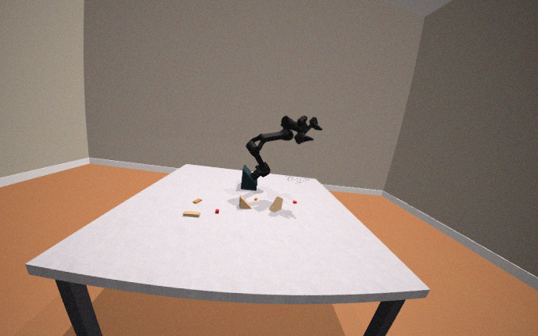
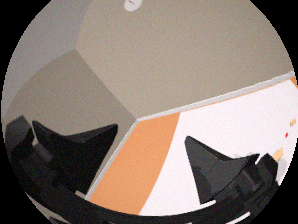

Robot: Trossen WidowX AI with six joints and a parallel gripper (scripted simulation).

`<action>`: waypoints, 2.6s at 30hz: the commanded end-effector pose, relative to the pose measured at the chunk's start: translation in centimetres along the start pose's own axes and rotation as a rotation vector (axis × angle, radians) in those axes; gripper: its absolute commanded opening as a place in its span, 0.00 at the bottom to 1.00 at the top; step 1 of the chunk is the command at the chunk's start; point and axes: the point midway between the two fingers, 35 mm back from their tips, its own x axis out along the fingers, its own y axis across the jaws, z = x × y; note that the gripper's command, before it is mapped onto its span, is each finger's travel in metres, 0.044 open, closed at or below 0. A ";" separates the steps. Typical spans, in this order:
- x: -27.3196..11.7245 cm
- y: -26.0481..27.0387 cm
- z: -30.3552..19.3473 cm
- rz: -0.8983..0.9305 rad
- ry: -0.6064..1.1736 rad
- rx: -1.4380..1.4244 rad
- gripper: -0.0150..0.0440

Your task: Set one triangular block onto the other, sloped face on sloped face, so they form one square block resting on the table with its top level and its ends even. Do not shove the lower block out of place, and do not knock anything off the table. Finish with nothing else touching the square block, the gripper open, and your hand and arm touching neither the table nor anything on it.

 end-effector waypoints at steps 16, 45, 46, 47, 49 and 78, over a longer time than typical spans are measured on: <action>-2.0 10.4 -11.5 0.289 -0.177 -0.647 1.00; 13.2 -22.2 -19.6 -0.607 0.688 -1.037 1.00; 12.8 -23.7 -18.9 -0.667 0.712 -0.977 1.00; 12.3 -25.0 -18.1 -0.726 0.733 -0.912 1.00; 11.2 -27.5 -16.6 -0.840 0.763 -0.767 1.00; 2.8 -35.3 -9.0 -1.278 0.613 0.444 1.00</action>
